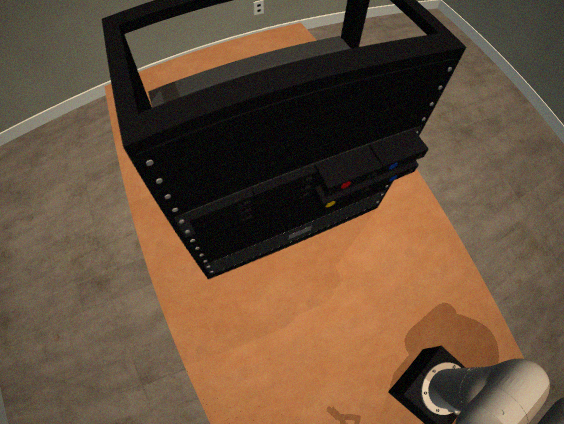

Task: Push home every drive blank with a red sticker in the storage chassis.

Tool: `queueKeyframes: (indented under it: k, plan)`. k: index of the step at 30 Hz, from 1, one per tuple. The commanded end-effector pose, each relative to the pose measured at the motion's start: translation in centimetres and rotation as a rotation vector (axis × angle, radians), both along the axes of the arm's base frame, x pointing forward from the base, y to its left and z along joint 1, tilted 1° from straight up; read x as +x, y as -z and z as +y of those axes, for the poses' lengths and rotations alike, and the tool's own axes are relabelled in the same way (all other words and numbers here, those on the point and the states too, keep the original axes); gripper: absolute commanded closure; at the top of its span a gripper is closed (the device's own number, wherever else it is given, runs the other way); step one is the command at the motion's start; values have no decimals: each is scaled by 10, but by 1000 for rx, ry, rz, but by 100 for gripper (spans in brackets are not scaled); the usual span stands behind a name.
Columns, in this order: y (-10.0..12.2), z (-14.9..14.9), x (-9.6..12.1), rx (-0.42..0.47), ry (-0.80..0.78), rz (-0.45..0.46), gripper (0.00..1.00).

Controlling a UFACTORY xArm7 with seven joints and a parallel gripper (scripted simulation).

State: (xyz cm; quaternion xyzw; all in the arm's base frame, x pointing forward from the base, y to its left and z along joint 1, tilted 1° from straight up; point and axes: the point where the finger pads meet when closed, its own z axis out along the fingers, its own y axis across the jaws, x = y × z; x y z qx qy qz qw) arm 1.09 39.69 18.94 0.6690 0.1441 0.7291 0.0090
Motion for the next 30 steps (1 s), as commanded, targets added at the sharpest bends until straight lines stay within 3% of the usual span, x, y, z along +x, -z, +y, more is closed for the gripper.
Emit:
queueKeyframes:
  k: [1,18,30]
  plan:
    - [-1,0,0,2,1,1,0]
    - [-2,1,1,6,1,0,0]
    - [-16,4,17,68,4,-14,0]
